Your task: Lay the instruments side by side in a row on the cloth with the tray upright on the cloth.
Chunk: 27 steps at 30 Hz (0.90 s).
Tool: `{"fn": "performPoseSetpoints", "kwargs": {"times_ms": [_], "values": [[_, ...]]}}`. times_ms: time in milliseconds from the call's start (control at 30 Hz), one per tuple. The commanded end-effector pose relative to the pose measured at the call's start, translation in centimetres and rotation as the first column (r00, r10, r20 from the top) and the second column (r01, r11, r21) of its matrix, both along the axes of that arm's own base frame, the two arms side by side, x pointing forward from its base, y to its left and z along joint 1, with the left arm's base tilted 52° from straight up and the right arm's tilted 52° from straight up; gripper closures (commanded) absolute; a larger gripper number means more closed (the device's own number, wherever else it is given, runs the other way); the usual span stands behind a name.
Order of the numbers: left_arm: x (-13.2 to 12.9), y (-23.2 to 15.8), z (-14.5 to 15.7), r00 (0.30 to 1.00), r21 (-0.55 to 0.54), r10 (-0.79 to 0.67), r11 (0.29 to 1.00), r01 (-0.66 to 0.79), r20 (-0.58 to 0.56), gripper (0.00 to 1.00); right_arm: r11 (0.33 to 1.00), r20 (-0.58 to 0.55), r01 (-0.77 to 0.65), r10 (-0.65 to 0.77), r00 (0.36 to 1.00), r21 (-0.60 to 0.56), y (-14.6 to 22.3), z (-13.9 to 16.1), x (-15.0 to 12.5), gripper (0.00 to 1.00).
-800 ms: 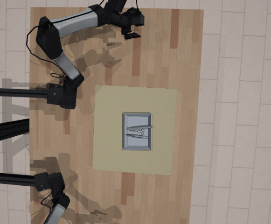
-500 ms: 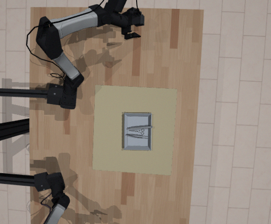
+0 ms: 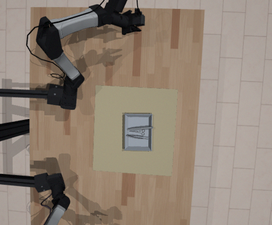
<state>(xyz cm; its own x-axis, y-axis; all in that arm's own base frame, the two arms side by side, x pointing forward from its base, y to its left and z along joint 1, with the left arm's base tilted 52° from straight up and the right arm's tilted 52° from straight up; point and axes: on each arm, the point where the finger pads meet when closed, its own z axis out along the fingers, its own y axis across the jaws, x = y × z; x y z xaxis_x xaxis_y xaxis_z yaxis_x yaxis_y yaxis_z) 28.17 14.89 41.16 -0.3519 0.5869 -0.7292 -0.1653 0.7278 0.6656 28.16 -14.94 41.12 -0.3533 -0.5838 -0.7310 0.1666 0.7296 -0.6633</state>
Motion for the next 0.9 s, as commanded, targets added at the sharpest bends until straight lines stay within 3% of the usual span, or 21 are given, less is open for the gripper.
{"fn": "performPoseSetpoints", "kwargs": {"times_ms": [0, 300, 333, 867], "values": [[-0.14, -0.25, 0.50, 1.000, 0.007, -0.004, 1.000, 0.004, 0.013, 0.67, 1.000, 0.013, -0.006, 0.006, 1.000, -0.011, 0.29, 0.54, -0.12, 0.00], [-0.14, -0.25, 0.50, 1.000, 0.007, -0.004, 1.000, 0.004, 0.013, 0.67, 1.000, 0.013, -0.006, 0.006, 1.000, -0.011, 0.29, 0.54, -0.12, 0.00], [-0.14, -0.25, 0.50, 1.000, 0.007, -0.004, 1.000, 0.004, 0.013, 0.67, 1.000, 0.013, -0.006, 0.006, 1.000, -0.011, 0.29, 0.54, -0.12, 0.67], [-0.14, -0.25, 0.50, 1.000, 0.007, -0.004, 1.000, 0.004, 0.013, 0.67, 1.000, 0.013, -0.006, 0.006, 1.000, -0.011, 0.29, 0.54, -0.12, 0.67]]}}
